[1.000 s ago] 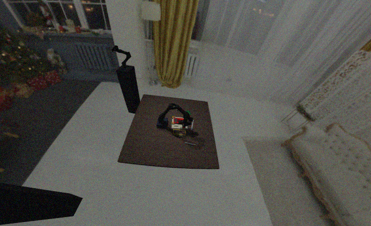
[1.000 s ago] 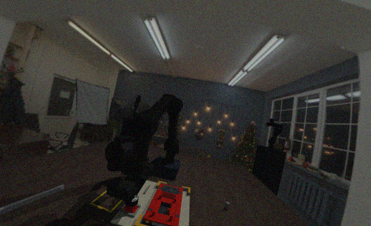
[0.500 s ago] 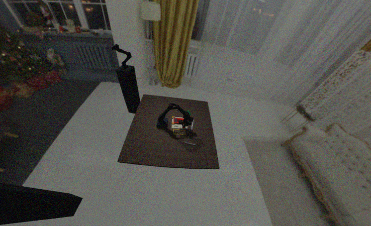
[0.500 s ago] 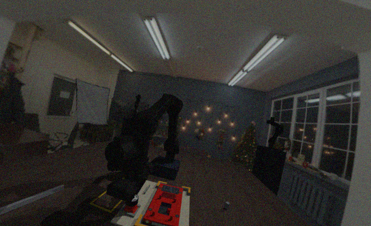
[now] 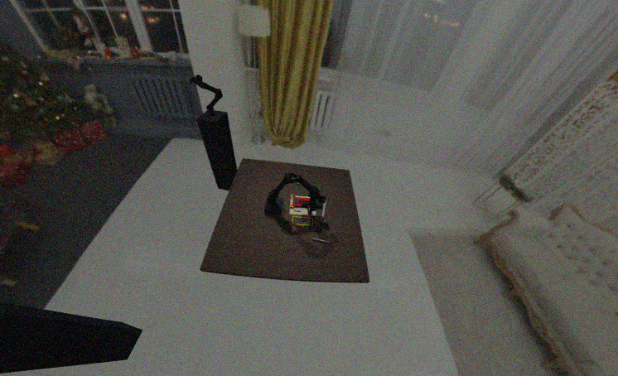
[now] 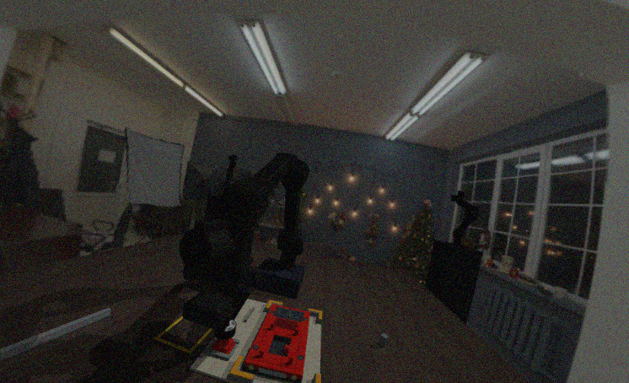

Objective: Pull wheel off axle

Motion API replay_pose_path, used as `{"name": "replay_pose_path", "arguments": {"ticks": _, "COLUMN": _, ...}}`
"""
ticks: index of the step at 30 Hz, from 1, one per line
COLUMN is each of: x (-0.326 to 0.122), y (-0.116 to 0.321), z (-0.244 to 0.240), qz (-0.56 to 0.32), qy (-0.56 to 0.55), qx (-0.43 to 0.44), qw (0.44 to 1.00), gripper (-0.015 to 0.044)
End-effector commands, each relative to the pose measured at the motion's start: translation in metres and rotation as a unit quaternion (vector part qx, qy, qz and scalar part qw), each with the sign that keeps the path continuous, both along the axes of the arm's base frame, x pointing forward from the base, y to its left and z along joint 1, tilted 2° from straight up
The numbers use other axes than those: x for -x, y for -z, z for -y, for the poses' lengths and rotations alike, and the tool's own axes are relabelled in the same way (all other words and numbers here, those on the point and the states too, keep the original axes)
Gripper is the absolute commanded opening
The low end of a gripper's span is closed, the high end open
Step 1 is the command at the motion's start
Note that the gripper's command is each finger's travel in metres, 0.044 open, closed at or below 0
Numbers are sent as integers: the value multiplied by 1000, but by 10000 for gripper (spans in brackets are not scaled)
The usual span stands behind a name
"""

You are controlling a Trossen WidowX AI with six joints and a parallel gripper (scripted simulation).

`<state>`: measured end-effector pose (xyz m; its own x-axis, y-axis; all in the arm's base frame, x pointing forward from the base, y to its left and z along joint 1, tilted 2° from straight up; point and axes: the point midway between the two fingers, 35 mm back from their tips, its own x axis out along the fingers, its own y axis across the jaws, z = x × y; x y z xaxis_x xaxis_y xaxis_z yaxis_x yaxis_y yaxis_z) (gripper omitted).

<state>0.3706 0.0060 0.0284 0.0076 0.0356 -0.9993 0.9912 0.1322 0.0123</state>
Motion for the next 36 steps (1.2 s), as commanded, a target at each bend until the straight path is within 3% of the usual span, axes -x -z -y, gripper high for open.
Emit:
{"name": "replay_pose_path", "arguments": {"ticks": 1, "x": 0, "y": -2, "z": 0, "qz": 0, "qy": 0, "qx": 0, "qw": 1000, "gripper": 0}}
{"name": "replay_pose_path", "arguments": {"ticks": 36, "x": 0, "y": -14, "z": 1, "qz": 1, "qy": 1, "qx": 0, "qw": 1000, "gripper": 0}}
